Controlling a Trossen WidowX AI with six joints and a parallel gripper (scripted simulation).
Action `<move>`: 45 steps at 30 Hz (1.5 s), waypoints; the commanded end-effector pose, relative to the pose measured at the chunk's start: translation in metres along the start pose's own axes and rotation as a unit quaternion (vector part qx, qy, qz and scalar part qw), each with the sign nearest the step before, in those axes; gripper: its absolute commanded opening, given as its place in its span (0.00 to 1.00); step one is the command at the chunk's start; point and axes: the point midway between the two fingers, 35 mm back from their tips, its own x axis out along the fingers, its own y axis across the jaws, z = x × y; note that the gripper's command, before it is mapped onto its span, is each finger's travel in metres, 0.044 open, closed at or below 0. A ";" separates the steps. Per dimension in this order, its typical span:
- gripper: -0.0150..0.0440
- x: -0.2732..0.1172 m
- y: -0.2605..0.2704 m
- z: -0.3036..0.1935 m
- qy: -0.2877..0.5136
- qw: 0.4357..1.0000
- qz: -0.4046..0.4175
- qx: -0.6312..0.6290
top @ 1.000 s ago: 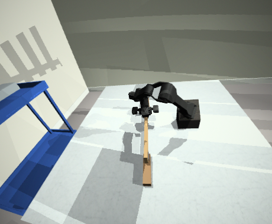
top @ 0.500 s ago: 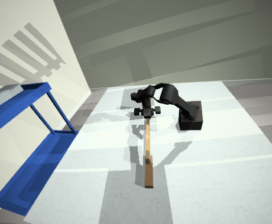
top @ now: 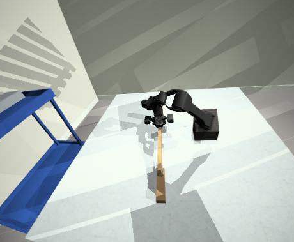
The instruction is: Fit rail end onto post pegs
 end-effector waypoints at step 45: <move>0.74 0.000 0.000 -0.009 0.000 1.000 0.000 0.000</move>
